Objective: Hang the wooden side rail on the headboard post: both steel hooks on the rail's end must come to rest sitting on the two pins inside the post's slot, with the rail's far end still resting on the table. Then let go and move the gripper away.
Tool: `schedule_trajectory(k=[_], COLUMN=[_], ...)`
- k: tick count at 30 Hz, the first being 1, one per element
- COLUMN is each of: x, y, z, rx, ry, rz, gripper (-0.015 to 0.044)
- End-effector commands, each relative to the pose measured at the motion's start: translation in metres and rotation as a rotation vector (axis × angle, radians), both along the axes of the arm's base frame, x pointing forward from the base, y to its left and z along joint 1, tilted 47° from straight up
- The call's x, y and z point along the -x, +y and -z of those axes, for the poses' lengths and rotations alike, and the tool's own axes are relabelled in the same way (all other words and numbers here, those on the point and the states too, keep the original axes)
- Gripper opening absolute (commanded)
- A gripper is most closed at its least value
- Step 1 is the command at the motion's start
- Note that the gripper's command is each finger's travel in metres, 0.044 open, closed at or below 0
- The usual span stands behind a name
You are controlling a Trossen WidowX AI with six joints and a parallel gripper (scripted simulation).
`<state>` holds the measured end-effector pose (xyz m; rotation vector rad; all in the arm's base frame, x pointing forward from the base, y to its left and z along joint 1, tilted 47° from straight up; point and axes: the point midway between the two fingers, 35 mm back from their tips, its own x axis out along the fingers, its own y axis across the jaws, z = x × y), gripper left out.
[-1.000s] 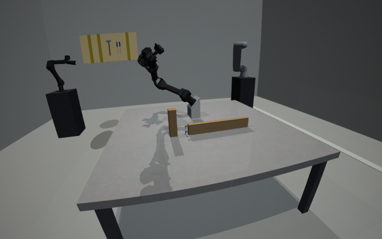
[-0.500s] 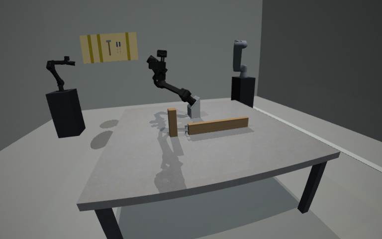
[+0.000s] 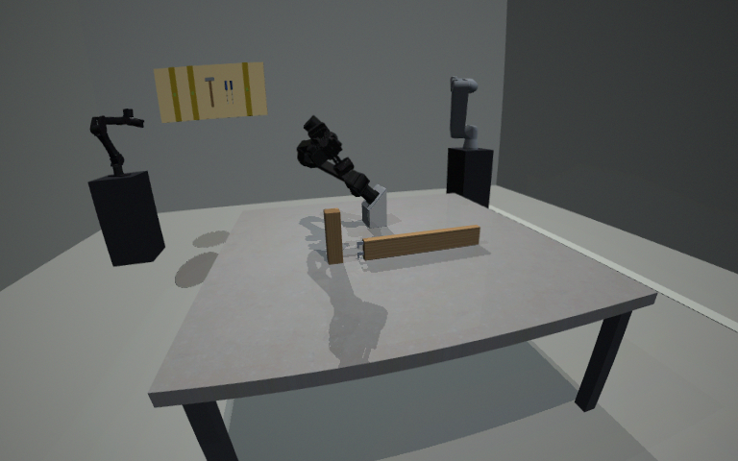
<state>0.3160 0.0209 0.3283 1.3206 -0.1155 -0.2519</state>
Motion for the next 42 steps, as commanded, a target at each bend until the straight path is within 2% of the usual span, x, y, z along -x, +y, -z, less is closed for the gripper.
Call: schedule_trajectory(k=[1, 11, 22, 42], x=[0.002, 0.025, 0.065, 0.067], y=[-0.029, -0.062, -0.093, -0.094], z=[0.071, 0.130, 0.178, 0.180], rx=[-0.424, -0.779, -1.024, -1.033], ry=[-0.045, -0.263, -0.634, -0.654], rz=[0.287, 0.595, 0.823, 0.830], gripper=[0.0440, 0.0440, 0.0440, 0.0440])
